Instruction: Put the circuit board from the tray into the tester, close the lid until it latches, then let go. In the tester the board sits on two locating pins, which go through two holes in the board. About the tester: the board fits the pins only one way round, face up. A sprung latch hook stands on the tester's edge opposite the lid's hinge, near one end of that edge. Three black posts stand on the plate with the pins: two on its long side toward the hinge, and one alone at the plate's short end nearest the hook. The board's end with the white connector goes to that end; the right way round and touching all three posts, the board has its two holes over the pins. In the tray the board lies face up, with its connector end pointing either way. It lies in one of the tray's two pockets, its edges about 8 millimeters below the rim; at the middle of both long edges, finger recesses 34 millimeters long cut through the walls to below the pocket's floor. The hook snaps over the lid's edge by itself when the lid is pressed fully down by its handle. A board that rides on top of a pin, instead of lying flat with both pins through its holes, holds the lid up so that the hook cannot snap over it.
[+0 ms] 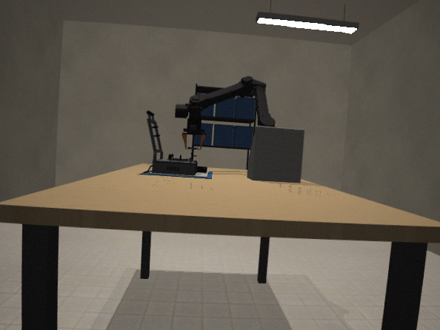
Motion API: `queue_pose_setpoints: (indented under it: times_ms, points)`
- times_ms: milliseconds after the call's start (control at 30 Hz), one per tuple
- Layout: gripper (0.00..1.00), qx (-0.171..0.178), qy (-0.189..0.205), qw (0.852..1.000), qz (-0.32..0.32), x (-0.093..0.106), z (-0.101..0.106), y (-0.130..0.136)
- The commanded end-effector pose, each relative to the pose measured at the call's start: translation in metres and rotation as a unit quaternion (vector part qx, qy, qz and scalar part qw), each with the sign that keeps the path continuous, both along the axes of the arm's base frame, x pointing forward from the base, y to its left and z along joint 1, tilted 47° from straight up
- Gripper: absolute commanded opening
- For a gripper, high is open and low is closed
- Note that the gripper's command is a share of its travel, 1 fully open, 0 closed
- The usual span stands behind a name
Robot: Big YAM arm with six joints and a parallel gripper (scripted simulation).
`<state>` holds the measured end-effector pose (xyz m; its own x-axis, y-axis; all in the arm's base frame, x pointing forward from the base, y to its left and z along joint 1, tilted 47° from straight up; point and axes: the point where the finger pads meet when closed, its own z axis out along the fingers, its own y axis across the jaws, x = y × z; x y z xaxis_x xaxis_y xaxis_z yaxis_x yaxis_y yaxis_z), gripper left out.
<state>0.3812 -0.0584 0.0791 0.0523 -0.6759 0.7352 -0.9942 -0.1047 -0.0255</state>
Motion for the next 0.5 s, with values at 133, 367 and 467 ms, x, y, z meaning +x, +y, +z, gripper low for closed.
queue_pose_setpoints:
  times_ms: [133,367,467]
  points:
    - [0.72,0.007,-0.025,1.0,0.006,0.021,0.002,0.028]
    - [0.72,0.008,-0.025,1.0,0.006,0.029,-0.015,0.047]
    - [0.72,0.009,-0.025,1.0,0.006,0.031,-0.023,0.056]
